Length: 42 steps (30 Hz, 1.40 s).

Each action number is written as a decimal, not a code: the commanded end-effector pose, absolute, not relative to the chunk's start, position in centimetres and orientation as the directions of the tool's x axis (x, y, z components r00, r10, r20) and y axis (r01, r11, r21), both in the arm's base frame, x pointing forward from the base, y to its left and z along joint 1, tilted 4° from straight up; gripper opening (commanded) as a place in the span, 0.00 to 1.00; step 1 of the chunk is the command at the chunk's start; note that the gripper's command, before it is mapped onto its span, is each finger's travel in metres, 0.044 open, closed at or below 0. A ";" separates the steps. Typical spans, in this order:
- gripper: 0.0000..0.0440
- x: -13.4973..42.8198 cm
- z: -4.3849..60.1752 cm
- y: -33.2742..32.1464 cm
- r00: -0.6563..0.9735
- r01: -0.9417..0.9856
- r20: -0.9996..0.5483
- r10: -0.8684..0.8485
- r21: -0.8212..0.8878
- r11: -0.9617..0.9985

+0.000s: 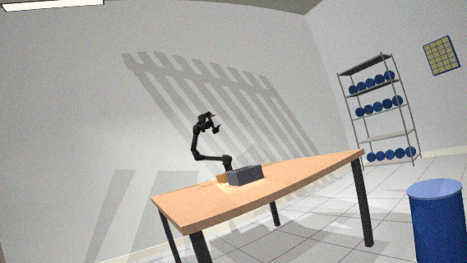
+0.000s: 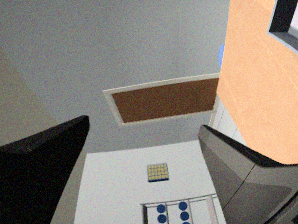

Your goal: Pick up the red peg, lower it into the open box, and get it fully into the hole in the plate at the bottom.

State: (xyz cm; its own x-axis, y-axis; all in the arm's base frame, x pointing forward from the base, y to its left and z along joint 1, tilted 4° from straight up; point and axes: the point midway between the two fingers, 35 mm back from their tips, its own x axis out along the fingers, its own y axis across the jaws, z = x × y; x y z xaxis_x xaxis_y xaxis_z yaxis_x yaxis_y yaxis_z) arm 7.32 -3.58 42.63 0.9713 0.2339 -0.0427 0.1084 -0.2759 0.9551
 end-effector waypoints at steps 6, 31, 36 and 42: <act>1.00 9.2 41.3 -0.8 0.957 0.174 -0.138 0.254 0.977 -0.125; 1.00 17.0 26.9 7.4 0.644 0.597 -0.745 0.175 0.632 0.494; 1.00 17.3 23.6 8.0 0.526 0.648 -0.840 0.133 0.497 0.578; 1.00 17.3 19.6 8.5 0.365 0.685 -0.928 0.070 0.319 0.655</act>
State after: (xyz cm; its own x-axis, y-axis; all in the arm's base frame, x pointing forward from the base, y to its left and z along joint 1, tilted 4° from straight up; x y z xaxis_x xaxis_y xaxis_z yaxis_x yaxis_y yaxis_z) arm 17.40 8.31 21.39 0.4388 0.0977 -0.8933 0.6706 0.6260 0.3979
